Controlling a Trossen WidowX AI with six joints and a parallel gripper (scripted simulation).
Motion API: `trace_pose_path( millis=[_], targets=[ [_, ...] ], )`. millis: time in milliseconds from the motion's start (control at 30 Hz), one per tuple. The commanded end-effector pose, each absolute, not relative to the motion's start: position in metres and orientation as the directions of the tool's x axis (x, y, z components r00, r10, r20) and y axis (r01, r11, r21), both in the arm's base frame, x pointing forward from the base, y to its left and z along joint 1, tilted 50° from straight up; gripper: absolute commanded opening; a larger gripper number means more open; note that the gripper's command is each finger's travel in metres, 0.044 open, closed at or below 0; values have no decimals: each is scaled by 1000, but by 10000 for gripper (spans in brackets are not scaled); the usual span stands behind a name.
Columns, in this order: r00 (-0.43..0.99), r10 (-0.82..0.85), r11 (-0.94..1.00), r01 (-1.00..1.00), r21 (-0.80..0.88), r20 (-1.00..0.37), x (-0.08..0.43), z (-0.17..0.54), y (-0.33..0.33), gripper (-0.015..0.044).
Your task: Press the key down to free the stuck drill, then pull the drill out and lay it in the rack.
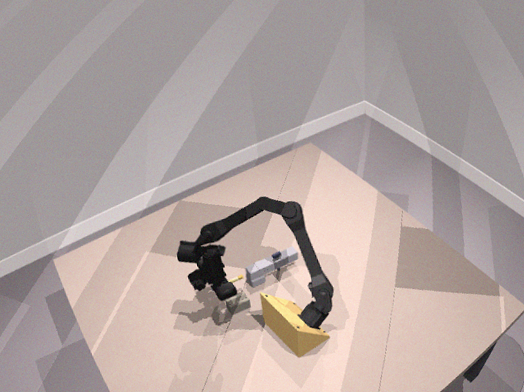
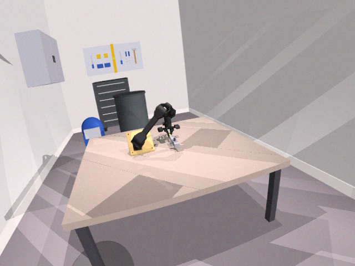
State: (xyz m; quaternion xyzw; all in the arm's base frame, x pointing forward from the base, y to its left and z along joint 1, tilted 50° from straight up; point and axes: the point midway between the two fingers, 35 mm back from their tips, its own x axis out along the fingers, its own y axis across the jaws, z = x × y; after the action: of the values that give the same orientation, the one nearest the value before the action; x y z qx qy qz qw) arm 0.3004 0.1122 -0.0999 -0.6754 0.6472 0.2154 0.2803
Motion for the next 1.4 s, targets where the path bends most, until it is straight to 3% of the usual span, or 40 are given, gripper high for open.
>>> trace_pose_path(
  millis=[0, 1367],
  targets=[
    [70, -751, -3, -995, -103, -657, 301, -105, 119, 0],
    [70, -750, -3, -995, -102, -657, 298, -92, 129, 0]
  ],
)
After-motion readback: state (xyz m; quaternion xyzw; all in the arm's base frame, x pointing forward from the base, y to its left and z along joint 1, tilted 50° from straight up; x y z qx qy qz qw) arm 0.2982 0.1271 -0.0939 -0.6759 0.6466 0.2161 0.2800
